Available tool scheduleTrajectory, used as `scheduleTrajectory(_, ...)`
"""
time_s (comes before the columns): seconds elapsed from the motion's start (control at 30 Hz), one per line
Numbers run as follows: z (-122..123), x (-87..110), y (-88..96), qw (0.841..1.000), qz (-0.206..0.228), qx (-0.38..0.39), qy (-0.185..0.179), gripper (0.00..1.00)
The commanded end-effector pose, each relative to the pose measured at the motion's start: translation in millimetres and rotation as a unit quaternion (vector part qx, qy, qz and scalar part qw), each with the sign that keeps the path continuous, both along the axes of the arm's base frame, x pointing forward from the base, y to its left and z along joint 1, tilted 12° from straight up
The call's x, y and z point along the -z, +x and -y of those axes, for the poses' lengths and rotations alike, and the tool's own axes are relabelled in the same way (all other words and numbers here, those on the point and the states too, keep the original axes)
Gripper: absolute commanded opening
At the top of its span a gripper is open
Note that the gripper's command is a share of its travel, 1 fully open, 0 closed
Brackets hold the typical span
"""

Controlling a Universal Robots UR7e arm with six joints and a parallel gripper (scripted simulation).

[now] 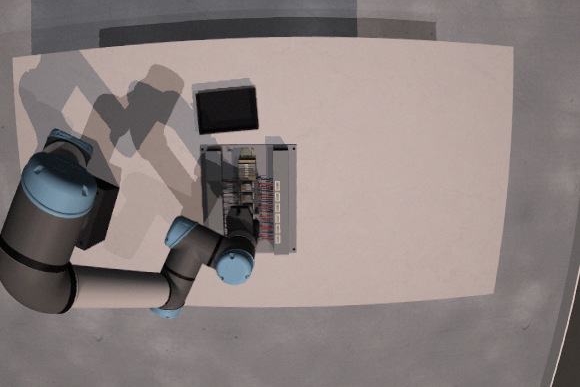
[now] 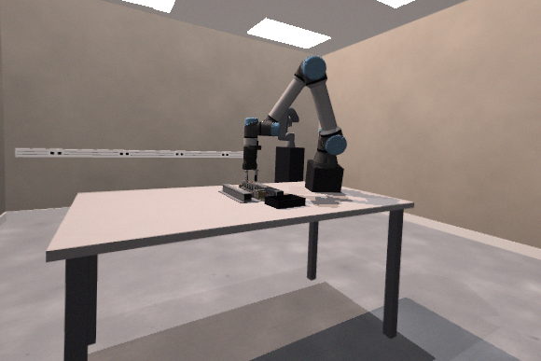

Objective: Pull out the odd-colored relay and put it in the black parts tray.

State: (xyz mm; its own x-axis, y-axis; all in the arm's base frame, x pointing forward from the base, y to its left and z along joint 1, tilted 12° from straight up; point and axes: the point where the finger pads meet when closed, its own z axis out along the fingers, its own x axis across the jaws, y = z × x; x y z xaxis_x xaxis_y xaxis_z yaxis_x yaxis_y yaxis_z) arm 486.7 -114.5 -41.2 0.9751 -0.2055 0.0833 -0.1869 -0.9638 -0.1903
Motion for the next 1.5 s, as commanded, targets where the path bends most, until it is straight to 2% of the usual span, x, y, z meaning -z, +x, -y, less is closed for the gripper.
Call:
scheduleTrajectory(0.0, -2.2, 1.0, -0.8, 1.0, -0.001, -0.001, 0.001, 0.98)
scheduleTrajectory(0.87, -2.7, 4.1, -0.4, 1.0, -0.001, -0.001, 0.001, 0.98)
scheduleTrajectory(1.47, -5.6, 20.8, 1.7, 1.0, -0.001, -0.001, 0.001, 0.98)
